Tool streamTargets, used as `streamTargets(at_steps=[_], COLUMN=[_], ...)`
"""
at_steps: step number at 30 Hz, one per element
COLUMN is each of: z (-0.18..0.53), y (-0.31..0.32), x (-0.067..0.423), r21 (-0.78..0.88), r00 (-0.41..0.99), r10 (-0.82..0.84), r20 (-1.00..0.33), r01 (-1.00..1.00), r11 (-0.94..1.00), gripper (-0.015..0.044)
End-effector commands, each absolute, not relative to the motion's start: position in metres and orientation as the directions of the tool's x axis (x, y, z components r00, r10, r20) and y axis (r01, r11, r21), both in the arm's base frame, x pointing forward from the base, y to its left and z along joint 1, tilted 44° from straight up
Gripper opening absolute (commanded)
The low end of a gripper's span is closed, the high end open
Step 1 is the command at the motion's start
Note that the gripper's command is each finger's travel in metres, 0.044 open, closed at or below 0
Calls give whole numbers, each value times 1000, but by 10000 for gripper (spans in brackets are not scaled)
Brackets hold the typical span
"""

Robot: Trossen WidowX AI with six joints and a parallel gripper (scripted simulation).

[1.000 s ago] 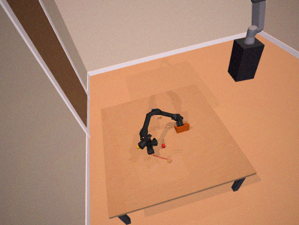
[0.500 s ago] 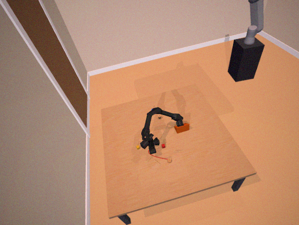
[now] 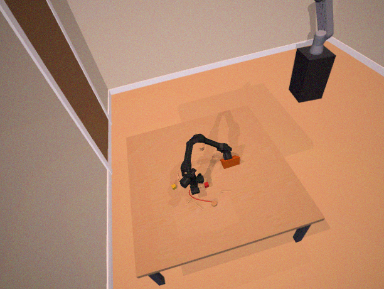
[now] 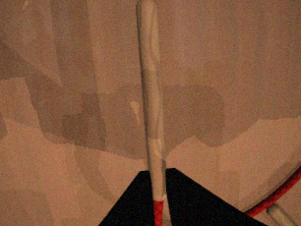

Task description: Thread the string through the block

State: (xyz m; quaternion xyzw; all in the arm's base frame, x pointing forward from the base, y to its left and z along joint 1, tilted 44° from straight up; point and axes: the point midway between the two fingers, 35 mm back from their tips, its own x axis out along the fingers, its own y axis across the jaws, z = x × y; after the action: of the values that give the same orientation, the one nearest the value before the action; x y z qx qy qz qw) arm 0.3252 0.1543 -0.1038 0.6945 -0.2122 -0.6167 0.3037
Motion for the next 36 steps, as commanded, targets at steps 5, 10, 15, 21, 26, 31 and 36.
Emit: streamTargets(at_steps=[5,10,15,21,26,31,36], z=[-103,-102,-102,-102,-102,-103,-103], y=[153,151,151,151,150,149,149], x=[315,309,306,304,298,292,285], r21=[680,680,680,680,680,680,680], r00=[150,151,151,152,151,151,151], r10=[-666,-666,-666,-666,-666,-666,-666], r20=[-731,-731,-731,-731,-731,-731,-731], r01=[76,77,77,77,77,77,77], r11=[-729,-729,-729,-729,-729,-729,-729], gripper=[0,0,0,0,0,0,0])
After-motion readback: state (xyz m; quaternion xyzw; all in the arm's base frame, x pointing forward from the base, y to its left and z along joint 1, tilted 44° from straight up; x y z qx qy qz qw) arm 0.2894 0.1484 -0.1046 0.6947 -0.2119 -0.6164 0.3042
